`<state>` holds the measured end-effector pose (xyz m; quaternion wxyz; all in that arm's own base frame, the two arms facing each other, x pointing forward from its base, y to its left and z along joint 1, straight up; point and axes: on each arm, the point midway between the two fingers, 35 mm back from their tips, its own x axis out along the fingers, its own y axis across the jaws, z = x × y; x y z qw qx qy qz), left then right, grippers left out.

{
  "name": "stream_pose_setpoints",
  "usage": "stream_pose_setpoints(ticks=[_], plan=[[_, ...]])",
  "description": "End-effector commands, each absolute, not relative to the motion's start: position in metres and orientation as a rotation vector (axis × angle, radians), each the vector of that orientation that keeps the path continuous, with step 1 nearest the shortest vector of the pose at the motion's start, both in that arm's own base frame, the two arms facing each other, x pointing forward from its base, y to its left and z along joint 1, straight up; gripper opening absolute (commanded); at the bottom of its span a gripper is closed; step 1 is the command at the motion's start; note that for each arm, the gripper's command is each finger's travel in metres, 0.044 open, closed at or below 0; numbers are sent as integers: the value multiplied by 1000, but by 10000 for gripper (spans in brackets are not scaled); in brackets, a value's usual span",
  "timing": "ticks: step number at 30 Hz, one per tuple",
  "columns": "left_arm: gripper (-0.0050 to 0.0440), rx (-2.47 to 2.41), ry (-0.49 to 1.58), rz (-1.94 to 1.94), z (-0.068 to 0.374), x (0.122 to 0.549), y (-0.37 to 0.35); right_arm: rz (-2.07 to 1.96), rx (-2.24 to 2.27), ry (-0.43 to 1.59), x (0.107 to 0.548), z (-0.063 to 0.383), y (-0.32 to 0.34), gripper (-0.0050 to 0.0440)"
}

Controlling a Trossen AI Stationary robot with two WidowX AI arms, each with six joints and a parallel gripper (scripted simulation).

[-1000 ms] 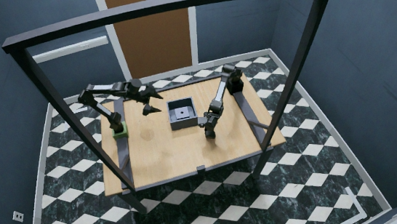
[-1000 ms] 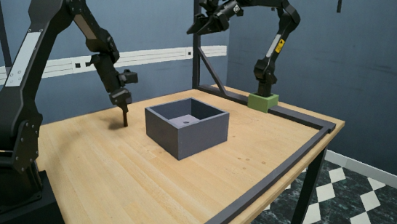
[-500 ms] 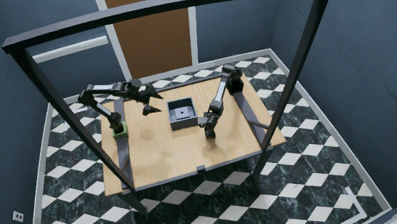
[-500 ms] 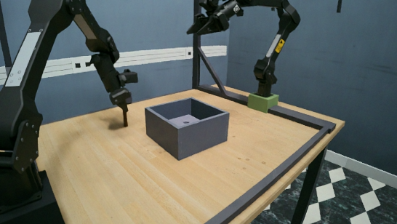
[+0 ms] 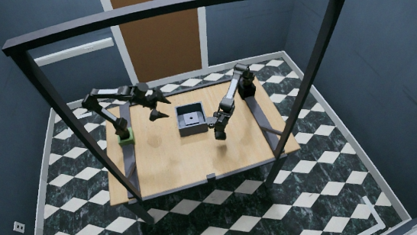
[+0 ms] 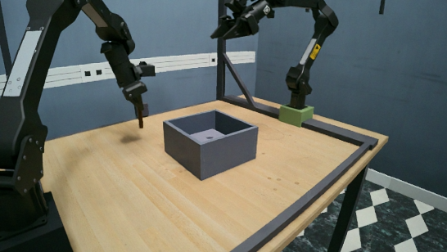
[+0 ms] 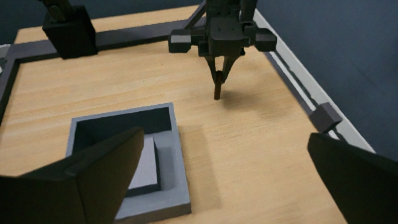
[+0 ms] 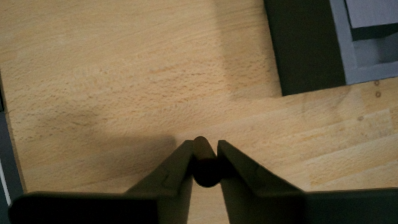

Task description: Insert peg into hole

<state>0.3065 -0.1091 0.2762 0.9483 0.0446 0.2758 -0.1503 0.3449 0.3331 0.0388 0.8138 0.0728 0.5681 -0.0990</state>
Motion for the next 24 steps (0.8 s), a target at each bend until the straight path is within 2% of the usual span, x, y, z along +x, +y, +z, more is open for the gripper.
stream_pose_setpoints(ticks=[1,6,11,14,19,24], plan=[[440,74,543,-273,285,294,-97,-185,204,1183,359,75,316,27],[440,52,549,-194,290,259,-67,-164,248,1136,381,118,266,27],[440,27,553,-103,289,217,-37,-164,270,1125,414,139,202,27],[440,22,554,-90,288,209,-32,-166,266,1124,427,137,192,27],[440,7,556,-32,283,181,-16,-202,195,1174,452,104,148,27],[440,5,554,-20,283,175,-12,-217,163,1191,460,91,131,27]])
